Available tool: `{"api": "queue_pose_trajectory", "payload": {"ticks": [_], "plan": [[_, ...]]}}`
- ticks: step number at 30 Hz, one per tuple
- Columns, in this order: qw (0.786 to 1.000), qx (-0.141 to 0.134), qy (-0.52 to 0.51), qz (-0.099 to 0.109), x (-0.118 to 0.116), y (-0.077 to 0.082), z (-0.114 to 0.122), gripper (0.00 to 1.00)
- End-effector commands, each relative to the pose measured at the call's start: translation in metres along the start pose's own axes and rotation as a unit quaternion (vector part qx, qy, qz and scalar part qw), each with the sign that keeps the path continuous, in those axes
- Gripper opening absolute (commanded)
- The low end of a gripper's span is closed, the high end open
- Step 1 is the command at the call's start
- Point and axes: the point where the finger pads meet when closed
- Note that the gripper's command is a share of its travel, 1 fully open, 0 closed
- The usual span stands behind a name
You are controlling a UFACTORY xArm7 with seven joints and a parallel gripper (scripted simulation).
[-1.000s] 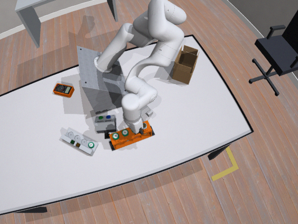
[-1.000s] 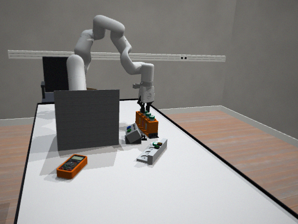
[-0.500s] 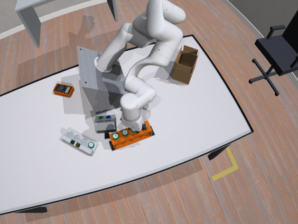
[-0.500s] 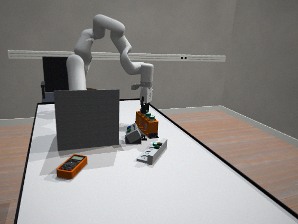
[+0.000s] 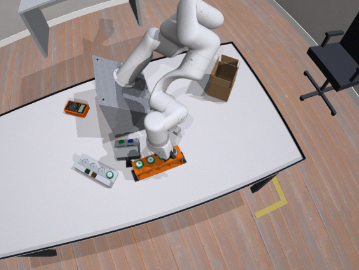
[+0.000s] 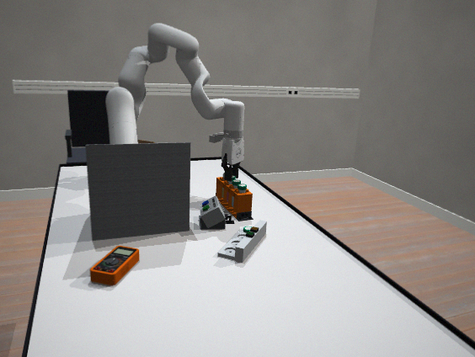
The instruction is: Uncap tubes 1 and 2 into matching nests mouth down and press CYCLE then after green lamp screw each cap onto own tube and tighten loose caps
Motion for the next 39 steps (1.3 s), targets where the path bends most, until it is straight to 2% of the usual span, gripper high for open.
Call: {"api": "queue_pose_trajectory", "payload": {"ticks": [1,5,9,11,12,13,19,20,34,39], "plan": [[0.99,-0.002,-0.139,-0.005,0.0004,0.0015,0.0015,0.46],[0.968,-0.003,-0.252,-0.004,0.0004,0.0015,0.0015,0.46],[0.933,-0.003,-0.359,-0.004,0.0004,0.0015,0.0015,0.46],[0.933,-0.003,-0.359,-0.004,0.0004,0.0015,0.0015,0.46],[0.914,-0.004,-0.407,-0.005,0.0004,0.0016,0.0015,0.46],[0.907,-0.004,-0.42,-0.005,0.0004,0.0016,0.0015,0.46],[0.907,-0.004,-0.42,-0.005,0.0003,0.0015,0.0014,0.46],[0.907,-0.004,-0.42,-0.005,0.0003,0.0015,0.0014,0.0],[0.908,-0.004,-0.42,-0.004,0.0004,0.0015,0.0014,0.0],[0.953,-0.003,-0.304,-0.005,0.0004,0.0015,0.0014,0.0]]}}
Point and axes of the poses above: the point where the finger pads meet when closed, its own y axis back along the fingers, its own x axis across the jaws, z = x × y, and after that the axes turned 2 degrees about y, right-handed
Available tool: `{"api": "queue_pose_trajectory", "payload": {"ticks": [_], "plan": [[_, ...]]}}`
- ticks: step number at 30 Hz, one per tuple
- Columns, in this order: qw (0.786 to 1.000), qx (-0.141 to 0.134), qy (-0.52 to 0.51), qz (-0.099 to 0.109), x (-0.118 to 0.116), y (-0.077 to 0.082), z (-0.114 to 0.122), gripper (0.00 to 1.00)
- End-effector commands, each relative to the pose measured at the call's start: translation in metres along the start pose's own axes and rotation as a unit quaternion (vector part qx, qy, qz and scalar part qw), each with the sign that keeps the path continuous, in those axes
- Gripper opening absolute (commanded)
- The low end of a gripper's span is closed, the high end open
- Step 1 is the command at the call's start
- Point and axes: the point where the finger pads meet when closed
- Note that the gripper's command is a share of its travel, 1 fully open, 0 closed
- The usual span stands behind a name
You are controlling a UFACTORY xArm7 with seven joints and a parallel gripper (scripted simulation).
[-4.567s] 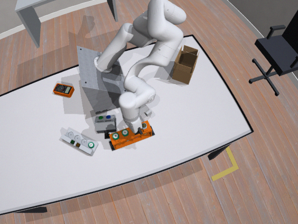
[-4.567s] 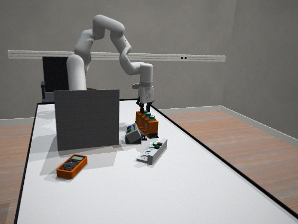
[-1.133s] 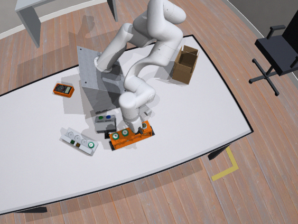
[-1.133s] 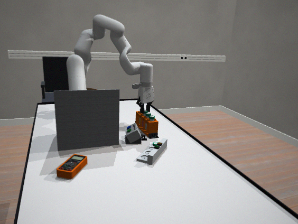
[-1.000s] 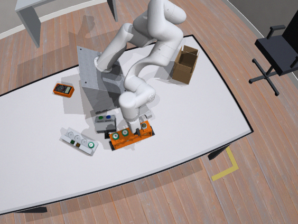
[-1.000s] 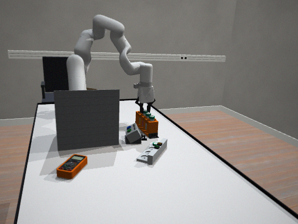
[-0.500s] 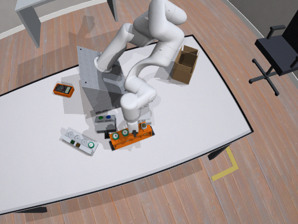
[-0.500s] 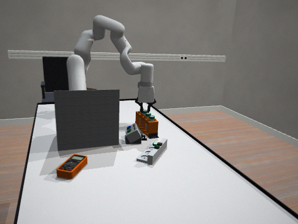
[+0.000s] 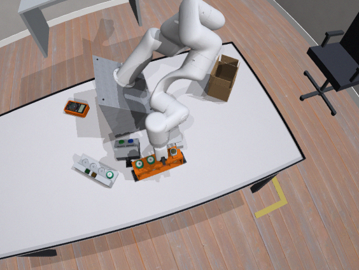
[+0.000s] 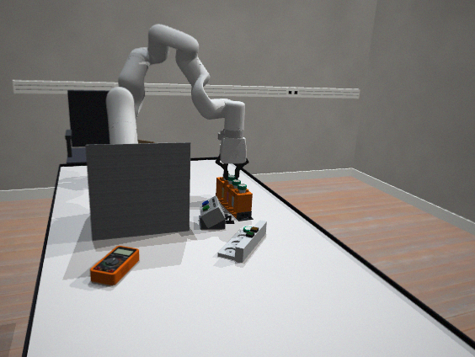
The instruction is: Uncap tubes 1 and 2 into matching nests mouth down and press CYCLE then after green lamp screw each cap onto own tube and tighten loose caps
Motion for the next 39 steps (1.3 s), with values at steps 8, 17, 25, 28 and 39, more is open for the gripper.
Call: {"api": "queue_pose_trajectory", "payload": {"ticks": [8,17,25,28,39], "plan": [[0.977,0.0,0.212,0.004,0.0014,0.0015,0.0008,0.0],[0.977,0.0,0.212,0.004,0.0014,0.0015,0.0008,0.46],[0.977,0.0,0.212,0.004,0.0013,0.0015,0.0008,0.46],[0.996,0.001,0.089,0.004,0.0013,0.003,0.0008,0.46],[0.997,0.001,0.083,0.004,0.0012,0.008,0.0009,0.46]]}}
Point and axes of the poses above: the point where the finger pads meet when closed, its own y axis back along the fingers, its own x axis across the jaws, z = x × y, and after that the axes turned 2 degrees about y, right-handed
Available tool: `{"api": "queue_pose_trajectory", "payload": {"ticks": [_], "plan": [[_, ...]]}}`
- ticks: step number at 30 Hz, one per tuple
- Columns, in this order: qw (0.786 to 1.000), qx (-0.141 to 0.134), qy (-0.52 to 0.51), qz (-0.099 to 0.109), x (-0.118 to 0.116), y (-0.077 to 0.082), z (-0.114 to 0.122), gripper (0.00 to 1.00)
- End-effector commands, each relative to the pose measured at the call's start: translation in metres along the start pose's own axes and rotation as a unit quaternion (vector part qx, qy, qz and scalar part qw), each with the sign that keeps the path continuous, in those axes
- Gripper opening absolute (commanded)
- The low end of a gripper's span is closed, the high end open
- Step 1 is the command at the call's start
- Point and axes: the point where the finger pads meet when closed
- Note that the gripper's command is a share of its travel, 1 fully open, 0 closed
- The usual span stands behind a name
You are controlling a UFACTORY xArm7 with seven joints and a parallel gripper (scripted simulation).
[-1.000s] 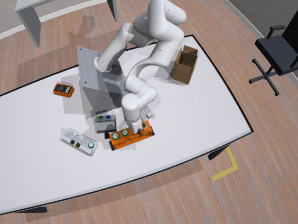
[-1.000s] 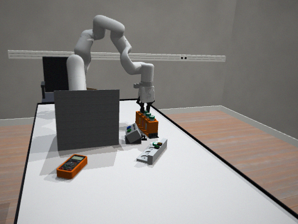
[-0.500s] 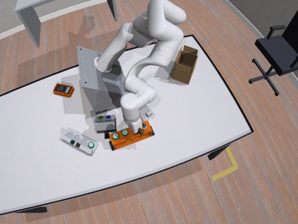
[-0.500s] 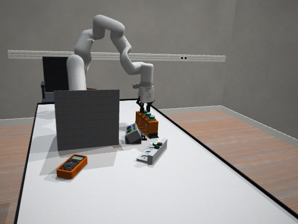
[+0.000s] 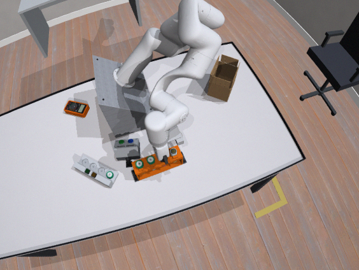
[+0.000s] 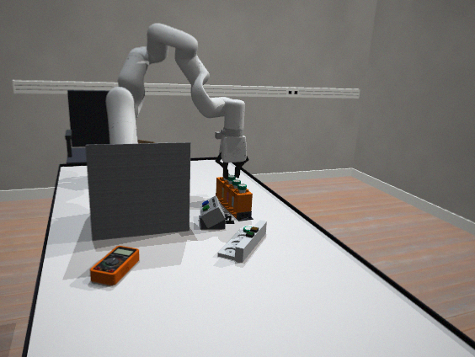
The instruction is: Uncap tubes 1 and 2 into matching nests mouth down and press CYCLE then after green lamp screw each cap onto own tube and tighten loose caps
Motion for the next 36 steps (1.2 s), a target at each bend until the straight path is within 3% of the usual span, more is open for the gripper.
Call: {"api": "queue_pose_trajectory", "payload": {"ticks": [1,4,5,19,31,35,36], "plan": [[1.0,-0.001,-0.001,0.002,0.001,0.002,0.001,0.46],[1.0,-0.001,-0.001,0.002,0.001,0.003,0.001,0.46],[1.0,-0.001,-0.001,0.002,0.001,0.003,0.001,0.0],[1.0,-0.001,-0.001,0.002,0.001,0.003,0.001,0.0],[1.0,-0.001,-0.001,0.002,0.001,0.039,0.001,0.0],[1.0,-0.001,-0.001,0.002,0.001,0.039,0.001,0.0],[0.999,-0.001,0.041,0.002,-0.001,0.039,0.009,0.0]]}}
Point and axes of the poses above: the point where the finger pads meet when closed, its own y axis back along the fingers, its own x axis across the jaws, z = x × y, and after that the axes turned 2 degrees about y, right-handed
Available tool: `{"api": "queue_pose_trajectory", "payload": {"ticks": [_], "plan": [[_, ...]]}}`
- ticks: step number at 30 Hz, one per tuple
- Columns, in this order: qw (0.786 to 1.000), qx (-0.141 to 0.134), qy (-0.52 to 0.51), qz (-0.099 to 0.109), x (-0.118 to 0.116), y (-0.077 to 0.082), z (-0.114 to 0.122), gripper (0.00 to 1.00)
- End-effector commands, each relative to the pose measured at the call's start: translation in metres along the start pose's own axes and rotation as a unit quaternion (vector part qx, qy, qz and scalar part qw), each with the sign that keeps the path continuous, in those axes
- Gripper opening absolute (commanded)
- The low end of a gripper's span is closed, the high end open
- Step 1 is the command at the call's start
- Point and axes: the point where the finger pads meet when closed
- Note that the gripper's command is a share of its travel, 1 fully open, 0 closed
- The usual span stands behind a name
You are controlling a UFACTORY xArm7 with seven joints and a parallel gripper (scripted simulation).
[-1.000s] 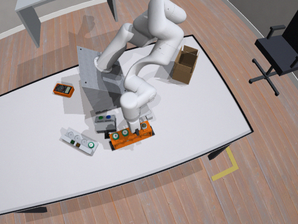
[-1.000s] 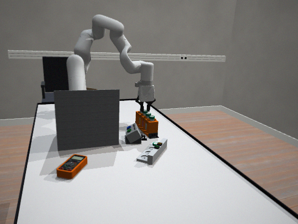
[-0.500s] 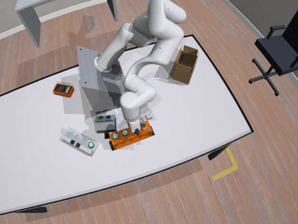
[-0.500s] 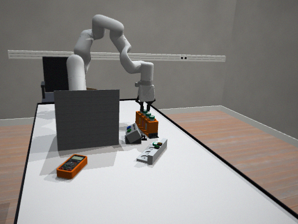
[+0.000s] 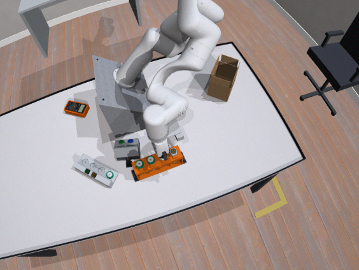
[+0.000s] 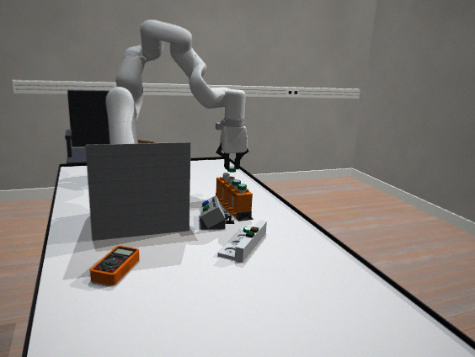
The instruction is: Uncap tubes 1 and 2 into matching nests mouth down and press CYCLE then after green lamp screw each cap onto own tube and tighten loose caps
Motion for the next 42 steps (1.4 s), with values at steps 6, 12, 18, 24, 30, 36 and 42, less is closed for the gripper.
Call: {"api": "queue_pose_trajectory", "payload": {"ticks": [6,12,18,24,30,36,42], "plan": [[0.976,-0.002,0.216,0.001,-0.012,0.002,0.045,0.0],[0.931,-0.002,0.366,0.0,-0.022,0.002,0.078,0.0],[0.928,-0.002,0.373,0.001,-0.032,0.002,0.11,0.0],[0.928,-0.002,0.373,0.001,-0.047,0.002,0.158,0.0],[0.928,-0.002,0.373,0.0,-0.061,0.002,0.206,0.0],[0.928,-0.002,0.373,0.0,-0.071,0.002,0.238,0.0],[0.928,-0.002,0.373,0.0,-0.086,0.002,0.286,0.0]]}}
Point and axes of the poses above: the point where the finger pads meet when closed, its own y axis back along the fingers, its own x axis across the jaws, z = x × y, and after that the axes turned 2 degrees about y, right-handed
